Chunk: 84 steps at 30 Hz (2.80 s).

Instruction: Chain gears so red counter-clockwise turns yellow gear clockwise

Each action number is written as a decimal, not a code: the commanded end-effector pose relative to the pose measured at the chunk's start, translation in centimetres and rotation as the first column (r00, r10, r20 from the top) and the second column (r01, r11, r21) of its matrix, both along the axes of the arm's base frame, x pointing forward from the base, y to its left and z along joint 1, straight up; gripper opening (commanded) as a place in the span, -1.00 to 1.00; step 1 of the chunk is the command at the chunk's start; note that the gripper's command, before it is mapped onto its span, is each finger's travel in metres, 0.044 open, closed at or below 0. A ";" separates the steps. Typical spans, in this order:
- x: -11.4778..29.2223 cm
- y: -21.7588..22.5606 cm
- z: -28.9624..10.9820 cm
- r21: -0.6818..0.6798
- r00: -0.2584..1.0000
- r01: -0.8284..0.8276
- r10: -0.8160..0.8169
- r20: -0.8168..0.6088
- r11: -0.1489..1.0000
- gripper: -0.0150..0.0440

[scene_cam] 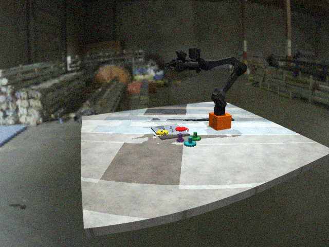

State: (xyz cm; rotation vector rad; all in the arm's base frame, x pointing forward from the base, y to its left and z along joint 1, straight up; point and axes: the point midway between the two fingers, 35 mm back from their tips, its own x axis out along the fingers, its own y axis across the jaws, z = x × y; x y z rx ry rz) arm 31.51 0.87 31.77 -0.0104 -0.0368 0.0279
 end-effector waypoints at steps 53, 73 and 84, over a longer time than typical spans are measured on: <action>-11.2 14.6 -32.6 -0.017 -0.018 0.182 -0.014 -1.000 0.983 1.00; -11.2 14.6 -33.6 -0.017 -0.018 0.182 -0.014 -1.000 0.983 0.20; -11.2 14.6 -33.6 -0.017 -0.018 0.182 -0.014 -1.000 0.983 -0.45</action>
